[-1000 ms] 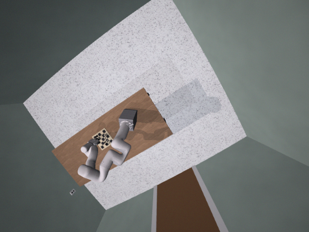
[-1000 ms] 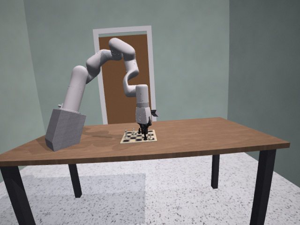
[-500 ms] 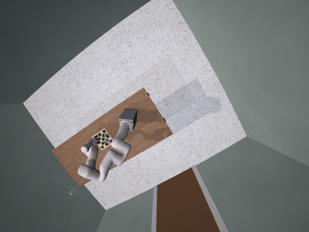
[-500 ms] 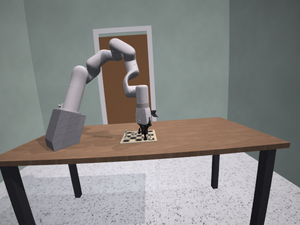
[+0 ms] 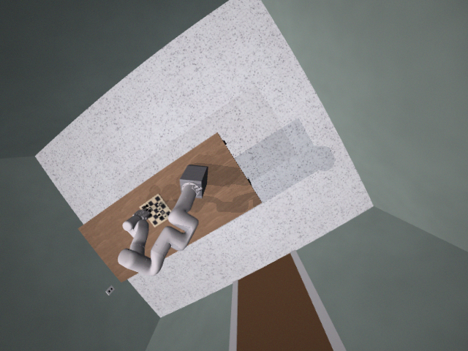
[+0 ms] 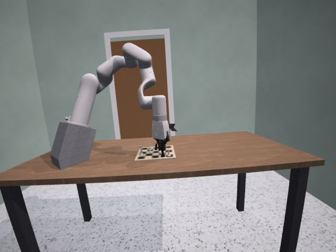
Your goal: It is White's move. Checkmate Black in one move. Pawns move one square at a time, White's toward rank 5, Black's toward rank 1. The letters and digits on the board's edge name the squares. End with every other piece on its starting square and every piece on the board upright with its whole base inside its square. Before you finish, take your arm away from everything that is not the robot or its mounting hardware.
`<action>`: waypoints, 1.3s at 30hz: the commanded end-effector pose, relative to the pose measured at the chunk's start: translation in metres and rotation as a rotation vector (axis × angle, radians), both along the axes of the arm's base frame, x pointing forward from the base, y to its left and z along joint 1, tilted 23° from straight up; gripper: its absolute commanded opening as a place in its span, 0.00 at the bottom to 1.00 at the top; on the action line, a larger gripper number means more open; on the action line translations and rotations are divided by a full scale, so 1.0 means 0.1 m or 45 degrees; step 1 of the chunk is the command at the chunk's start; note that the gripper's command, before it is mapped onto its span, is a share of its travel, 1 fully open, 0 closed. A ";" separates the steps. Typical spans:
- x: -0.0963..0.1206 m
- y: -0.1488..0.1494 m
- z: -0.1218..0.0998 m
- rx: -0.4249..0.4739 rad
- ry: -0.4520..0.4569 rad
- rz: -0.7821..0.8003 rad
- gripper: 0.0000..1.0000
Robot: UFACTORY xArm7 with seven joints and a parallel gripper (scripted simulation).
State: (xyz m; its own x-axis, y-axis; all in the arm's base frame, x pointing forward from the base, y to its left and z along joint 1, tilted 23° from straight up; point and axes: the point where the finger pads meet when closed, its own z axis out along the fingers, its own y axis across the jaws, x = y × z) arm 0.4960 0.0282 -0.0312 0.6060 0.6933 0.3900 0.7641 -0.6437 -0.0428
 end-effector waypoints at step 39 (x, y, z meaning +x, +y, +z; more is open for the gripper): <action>0.01 -0.01 0.01 -0.001 -0.004 -0.002 0.42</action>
